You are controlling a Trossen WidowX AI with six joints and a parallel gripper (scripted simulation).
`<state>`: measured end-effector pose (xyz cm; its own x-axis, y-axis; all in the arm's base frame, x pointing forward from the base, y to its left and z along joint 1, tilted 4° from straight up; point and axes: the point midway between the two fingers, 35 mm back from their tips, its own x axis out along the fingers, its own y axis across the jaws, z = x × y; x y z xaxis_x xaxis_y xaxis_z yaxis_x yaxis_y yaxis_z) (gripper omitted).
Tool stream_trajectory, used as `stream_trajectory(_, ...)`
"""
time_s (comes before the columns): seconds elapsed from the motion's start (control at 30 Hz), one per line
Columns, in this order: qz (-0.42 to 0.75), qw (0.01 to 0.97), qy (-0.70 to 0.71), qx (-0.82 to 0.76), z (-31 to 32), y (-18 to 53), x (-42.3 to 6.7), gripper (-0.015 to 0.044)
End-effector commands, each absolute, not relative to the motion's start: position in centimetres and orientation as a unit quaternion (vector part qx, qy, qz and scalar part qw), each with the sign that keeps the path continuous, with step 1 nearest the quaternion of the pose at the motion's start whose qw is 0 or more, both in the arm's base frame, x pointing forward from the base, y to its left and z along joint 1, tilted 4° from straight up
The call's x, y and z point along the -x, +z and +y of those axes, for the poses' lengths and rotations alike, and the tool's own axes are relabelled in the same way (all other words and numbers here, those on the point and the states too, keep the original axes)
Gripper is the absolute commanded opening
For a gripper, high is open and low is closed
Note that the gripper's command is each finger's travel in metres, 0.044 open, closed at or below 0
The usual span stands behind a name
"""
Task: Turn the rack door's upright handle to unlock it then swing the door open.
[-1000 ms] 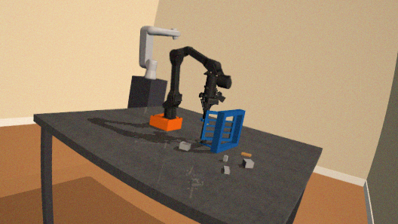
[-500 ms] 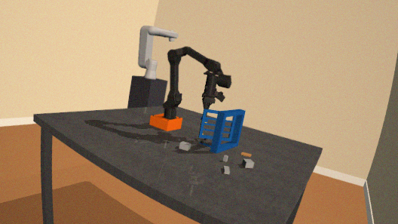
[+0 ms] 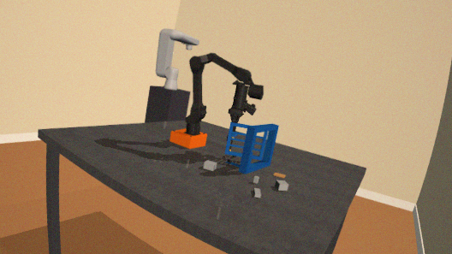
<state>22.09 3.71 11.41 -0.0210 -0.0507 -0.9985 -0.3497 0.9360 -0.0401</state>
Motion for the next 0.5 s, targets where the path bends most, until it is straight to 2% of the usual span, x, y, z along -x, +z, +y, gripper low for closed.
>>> stream_trajectory(0.0,0.708,0.692,0.085,0.117,4.5,11.4,-22.0,0.0009)
stream_trajectory(0.47,0.712,0.699,0.025,0.056,7.3,11.3,-21.8,0.0009)
